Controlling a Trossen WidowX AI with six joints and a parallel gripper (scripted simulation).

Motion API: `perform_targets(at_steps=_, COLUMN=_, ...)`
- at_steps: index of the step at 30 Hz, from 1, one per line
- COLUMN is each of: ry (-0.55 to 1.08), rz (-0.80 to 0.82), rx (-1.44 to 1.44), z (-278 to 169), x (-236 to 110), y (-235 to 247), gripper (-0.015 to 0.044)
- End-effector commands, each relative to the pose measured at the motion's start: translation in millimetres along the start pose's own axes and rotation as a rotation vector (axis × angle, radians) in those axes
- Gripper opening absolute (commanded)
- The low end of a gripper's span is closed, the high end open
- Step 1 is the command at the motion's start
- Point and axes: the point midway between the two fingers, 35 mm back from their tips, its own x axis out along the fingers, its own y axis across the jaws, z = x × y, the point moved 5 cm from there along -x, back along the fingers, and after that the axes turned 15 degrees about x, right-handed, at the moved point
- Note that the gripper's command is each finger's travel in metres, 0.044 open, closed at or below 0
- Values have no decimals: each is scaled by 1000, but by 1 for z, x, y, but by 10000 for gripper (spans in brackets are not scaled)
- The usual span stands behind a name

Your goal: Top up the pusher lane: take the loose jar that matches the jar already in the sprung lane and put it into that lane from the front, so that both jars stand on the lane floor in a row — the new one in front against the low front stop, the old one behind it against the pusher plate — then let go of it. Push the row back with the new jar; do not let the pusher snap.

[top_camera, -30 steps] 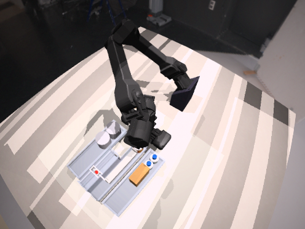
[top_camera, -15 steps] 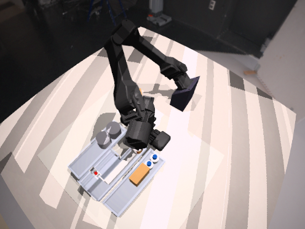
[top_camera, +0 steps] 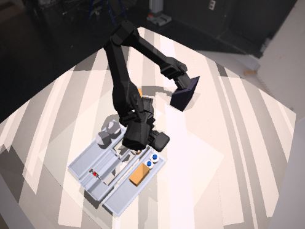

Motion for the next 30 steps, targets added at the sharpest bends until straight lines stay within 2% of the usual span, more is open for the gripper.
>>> perform_targets(at_steps=1, ry=-13, rz=1, rx=10, z=7, x=-1, y=0, gripper=0)
perform_targets(at_steps=30, ry=-13, rz=1, rx=10, z=17, x=-1, y=2, gripper=0)
